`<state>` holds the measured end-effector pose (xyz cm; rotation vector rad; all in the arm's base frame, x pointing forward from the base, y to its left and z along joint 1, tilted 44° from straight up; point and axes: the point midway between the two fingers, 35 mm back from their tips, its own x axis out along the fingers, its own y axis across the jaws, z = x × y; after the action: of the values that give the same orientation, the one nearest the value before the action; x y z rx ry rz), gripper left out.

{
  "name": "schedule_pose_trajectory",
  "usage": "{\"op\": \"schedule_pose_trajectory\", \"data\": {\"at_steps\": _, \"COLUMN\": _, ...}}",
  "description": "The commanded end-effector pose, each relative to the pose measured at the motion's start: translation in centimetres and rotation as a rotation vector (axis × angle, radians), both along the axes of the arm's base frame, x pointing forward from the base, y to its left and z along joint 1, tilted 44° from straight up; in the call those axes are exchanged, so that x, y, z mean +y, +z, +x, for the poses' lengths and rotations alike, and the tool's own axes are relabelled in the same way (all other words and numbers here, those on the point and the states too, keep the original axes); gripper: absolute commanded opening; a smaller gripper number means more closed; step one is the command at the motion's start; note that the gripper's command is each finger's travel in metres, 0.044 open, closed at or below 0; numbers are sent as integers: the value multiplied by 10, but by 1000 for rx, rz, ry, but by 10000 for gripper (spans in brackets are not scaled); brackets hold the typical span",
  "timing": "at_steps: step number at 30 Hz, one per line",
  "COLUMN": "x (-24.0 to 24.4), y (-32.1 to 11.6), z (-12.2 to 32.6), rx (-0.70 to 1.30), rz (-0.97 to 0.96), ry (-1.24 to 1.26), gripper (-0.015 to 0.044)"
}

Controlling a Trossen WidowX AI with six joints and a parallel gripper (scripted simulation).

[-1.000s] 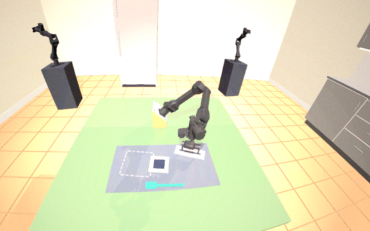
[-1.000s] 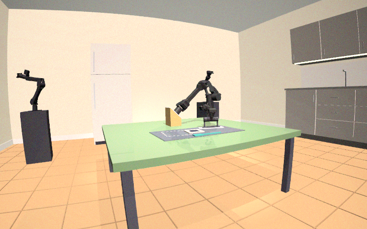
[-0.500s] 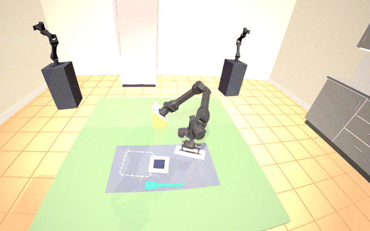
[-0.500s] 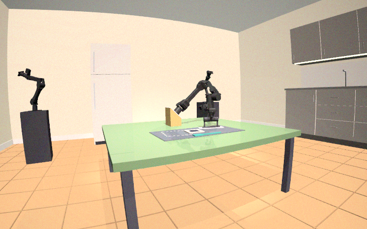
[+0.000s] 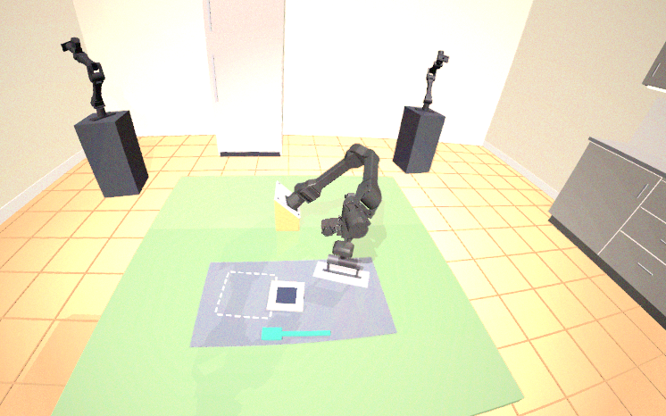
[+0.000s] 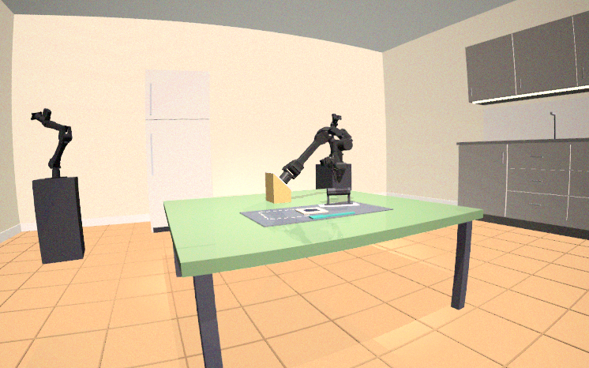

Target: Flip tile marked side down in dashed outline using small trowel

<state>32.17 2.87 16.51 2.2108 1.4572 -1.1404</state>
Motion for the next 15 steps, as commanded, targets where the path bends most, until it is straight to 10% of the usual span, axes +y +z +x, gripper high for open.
{"op": "schedule_pose_trajectory", "data": {"at_steps": 1, "x": 0, "y": 2, "z": -1, "rx": -38, "rz": -24, "ry": 46, "gripper": 300}}
{"op": "schedule_pose_trajectory", "data": {"at_steps": 15, "x": 8, "y": -7, "z": -8, "rx": -315, "rz": -221, "ry": 336, "gripper": 300}}
